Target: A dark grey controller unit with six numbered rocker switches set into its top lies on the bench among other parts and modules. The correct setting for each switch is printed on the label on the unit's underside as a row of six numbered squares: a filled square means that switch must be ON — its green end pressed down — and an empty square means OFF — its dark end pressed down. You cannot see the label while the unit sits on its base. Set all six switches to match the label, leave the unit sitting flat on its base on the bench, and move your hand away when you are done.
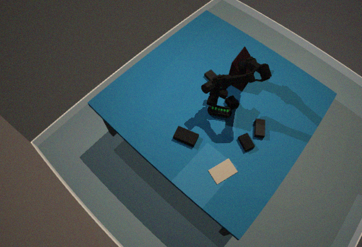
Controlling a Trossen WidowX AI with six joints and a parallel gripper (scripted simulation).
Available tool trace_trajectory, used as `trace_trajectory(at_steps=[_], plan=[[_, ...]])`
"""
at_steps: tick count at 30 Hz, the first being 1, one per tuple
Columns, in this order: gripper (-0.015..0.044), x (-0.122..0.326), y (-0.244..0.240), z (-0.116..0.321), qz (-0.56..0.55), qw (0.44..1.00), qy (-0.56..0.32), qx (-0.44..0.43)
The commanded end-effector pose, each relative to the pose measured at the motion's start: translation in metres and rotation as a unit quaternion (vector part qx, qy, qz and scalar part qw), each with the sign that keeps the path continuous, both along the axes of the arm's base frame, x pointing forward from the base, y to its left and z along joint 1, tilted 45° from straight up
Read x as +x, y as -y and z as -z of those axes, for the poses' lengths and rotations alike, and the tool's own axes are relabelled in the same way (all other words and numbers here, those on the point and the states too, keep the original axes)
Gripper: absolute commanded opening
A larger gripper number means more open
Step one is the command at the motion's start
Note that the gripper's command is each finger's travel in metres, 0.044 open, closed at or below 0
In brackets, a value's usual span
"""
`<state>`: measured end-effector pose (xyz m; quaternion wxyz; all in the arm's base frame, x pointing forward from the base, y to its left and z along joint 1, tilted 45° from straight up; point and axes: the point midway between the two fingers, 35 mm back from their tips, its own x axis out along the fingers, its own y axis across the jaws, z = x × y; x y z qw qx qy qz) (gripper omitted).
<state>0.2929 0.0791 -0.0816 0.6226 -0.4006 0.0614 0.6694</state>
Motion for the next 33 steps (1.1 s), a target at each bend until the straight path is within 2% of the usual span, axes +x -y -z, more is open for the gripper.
trace_trajectory(at_steps=[1,14,24,33], plan=[[0.0,-0.02,0.007,0.0,0.007,0.999,0.042,0.005],[0.0,-0.02,0.005,-0.001,0.006,0.999,0.037,0.003],[0.0,-0.025,-0.054,-0.096,-0.088,0.993,-0.04,-0.062],[0.0,-0.026,-0.055,-0.098,-0.089,0.993,-0.042,-0.064]])
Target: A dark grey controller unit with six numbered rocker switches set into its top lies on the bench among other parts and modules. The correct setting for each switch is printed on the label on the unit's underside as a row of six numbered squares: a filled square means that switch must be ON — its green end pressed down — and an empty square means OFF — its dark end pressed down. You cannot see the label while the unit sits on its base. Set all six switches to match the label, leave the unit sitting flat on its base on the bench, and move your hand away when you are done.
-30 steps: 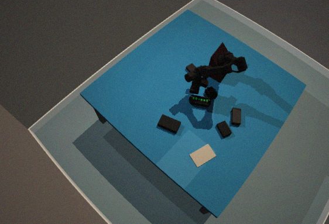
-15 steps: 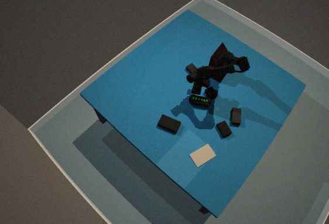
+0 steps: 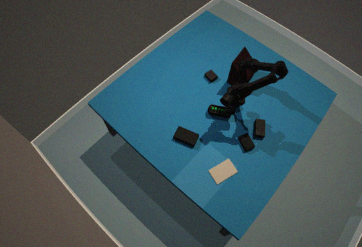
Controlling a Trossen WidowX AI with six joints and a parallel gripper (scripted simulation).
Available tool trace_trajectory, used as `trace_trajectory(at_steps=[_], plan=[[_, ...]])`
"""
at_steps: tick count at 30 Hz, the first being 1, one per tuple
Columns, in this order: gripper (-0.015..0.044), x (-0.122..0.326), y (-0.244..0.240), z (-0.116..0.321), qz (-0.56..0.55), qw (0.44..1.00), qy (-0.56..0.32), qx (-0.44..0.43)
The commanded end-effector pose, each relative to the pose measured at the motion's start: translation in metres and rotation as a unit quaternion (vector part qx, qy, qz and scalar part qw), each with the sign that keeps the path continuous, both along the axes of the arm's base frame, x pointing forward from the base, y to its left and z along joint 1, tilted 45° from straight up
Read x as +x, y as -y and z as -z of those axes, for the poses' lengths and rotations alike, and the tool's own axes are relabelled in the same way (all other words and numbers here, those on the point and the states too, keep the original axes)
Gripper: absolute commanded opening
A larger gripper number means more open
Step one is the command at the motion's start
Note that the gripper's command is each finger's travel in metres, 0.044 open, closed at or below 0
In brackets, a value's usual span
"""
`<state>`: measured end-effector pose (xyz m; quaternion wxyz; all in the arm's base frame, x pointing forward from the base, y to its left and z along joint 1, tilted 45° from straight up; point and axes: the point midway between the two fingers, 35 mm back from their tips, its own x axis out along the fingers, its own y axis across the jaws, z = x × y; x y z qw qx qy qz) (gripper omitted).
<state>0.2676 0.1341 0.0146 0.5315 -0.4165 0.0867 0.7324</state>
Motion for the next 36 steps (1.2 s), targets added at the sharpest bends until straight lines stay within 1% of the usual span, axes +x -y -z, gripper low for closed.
trace_trajectory(at_steps=[1,22,36], plan=[[0.0,-0.001,-0.001,0.0,0.002,1.0,-0.005,-0.005],[0.0,-0.004,-0.025,0.023,0.002,1.0,-0.006,-0.004],[0.0,-0.005,-0.031,0.029,0.002,1.0,-0.006,-0.004]])
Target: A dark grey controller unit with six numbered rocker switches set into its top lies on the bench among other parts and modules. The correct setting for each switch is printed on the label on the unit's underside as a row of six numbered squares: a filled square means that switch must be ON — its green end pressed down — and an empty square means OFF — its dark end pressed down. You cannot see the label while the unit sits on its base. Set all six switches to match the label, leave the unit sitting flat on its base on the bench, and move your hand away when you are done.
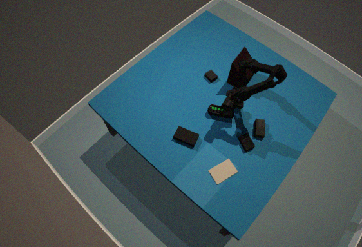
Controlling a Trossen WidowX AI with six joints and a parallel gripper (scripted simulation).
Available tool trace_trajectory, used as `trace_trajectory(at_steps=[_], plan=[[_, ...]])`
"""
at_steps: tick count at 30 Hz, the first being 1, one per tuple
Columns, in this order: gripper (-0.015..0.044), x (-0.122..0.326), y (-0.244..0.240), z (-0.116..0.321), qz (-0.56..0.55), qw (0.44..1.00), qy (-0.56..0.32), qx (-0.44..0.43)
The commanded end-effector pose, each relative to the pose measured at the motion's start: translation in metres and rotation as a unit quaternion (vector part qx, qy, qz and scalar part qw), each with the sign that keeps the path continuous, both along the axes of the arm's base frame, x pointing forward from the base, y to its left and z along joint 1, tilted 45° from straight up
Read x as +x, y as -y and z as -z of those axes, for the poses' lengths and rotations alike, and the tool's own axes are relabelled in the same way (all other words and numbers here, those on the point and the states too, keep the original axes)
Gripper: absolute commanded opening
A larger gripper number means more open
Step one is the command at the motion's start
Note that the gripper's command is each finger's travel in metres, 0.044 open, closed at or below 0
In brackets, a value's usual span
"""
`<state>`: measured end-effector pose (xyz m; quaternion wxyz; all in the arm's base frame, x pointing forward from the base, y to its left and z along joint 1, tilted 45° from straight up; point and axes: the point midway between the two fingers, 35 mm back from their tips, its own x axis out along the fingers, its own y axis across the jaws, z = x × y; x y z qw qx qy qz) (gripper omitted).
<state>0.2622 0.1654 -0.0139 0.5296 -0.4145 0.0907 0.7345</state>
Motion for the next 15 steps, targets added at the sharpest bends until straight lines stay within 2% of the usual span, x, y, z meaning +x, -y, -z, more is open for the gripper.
trace_trajectory(at_steps=[1,7,12,15], plan=[[0.0,0.0,0.0,0.001,0.002,1.0,-0.001,-0.001],[0.0,0.005,0.031,-0.031,0.002,1.0,-0.001,-0.003],[0.0,0.006,0.032,-0.03,0.002,1.0,-0.001,-0.003],[0.0,0.023,0.04,-0.021,0.002,1.0,0.0,-0.003]])
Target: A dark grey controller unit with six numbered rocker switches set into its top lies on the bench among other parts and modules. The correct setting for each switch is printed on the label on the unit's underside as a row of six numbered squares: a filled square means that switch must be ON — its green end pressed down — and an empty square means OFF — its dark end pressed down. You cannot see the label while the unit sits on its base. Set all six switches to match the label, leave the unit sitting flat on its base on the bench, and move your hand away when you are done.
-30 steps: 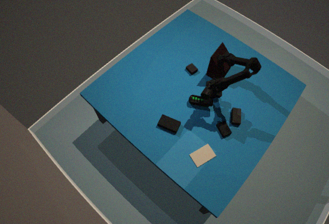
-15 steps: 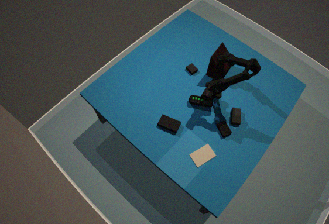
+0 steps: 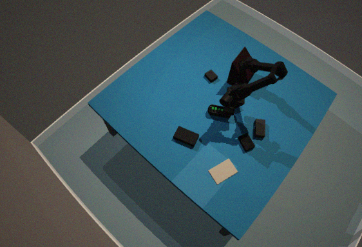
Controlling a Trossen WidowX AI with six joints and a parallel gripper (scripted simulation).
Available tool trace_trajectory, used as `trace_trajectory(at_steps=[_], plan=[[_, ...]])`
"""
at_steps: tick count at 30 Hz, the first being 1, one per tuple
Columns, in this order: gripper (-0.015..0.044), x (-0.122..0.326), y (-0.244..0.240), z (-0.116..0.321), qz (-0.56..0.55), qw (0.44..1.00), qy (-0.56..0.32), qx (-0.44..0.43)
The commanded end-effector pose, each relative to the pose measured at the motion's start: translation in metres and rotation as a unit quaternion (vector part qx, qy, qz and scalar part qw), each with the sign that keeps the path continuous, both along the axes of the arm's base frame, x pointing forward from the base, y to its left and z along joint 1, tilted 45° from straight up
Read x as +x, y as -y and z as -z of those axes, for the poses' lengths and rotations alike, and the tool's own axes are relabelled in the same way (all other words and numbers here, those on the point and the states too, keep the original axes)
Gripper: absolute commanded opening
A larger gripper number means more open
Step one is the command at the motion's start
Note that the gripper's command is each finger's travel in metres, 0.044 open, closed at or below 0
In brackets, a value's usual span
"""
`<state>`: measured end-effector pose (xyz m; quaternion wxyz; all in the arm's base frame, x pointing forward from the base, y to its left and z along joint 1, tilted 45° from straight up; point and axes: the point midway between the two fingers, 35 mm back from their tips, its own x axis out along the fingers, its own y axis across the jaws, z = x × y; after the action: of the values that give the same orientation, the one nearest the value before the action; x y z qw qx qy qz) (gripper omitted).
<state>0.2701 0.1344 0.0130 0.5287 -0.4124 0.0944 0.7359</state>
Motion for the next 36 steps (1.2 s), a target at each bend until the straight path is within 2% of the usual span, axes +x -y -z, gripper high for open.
trace_trajectory(at_steps=[1,6,36], plan=[[0.0,0.022,0.013,0.01,0.002,1.0,0.005,-0.002],[0.0,0.045,0.027,0.028,0.002,1.0,0.005,-0.002],[0.0,0.042,-0.001,0.055,0.002,1.0,0.005,-0.001]])
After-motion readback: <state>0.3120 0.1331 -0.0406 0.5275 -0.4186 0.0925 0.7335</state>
